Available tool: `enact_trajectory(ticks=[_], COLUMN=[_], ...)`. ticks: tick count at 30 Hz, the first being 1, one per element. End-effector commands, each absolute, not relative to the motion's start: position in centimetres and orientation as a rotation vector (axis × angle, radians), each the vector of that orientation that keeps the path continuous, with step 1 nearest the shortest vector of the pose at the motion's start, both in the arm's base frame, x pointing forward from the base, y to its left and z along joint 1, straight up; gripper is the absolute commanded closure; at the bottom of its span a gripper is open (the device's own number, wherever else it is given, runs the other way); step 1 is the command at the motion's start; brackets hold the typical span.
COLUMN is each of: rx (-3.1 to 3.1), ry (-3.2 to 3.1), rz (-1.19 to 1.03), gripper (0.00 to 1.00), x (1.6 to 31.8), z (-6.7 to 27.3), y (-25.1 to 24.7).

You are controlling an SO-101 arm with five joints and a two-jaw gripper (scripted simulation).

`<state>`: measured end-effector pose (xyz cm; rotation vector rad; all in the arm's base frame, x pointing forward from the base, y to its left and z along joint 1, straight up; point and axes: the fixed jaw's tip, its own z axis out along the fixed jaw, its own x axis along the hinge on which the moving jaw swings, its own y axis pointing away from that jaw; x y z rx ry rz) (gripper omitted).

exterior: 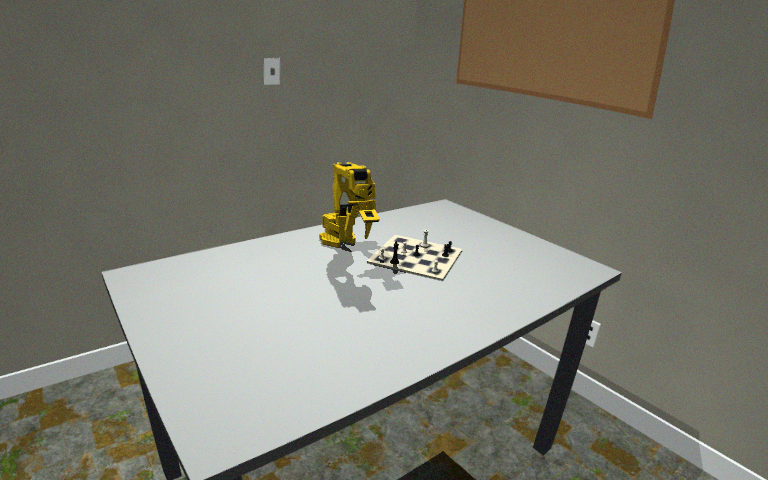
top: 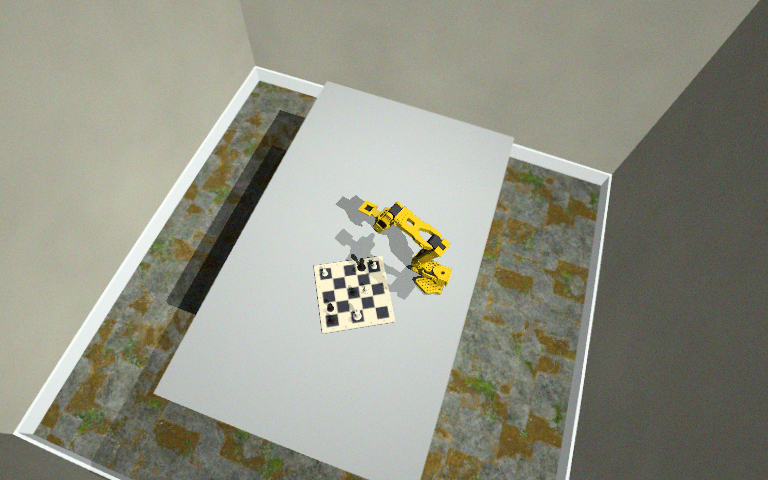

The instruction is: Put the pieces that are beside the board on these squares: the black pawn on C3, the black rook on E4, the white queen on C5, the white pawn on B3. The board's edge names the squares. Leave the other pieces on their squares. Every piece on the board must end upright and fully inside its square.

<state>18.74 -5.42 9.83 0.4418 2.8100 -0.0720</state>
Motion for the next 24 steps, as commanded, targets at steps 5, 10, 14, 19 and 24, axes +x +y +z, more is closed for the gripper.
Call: enact_trajectory(ticks=[5,10,14,19,24], rx=[0.889,1.043,1.121,1.187,1.199], ry=[2.73,2.68,2.651,2.625,2.62], rz=[-0.14,-0.163,-0.174,-0.184,-0.186], gripper=[0.65,0.62,0.61,0.6,0.6], x=[16.2,14.8,14.0,13.2,13.1], z=[10.1,10.3,10.3,10.4,10.4], y=[-11.6,-13.4,-14.3,-15.0,-15.1])
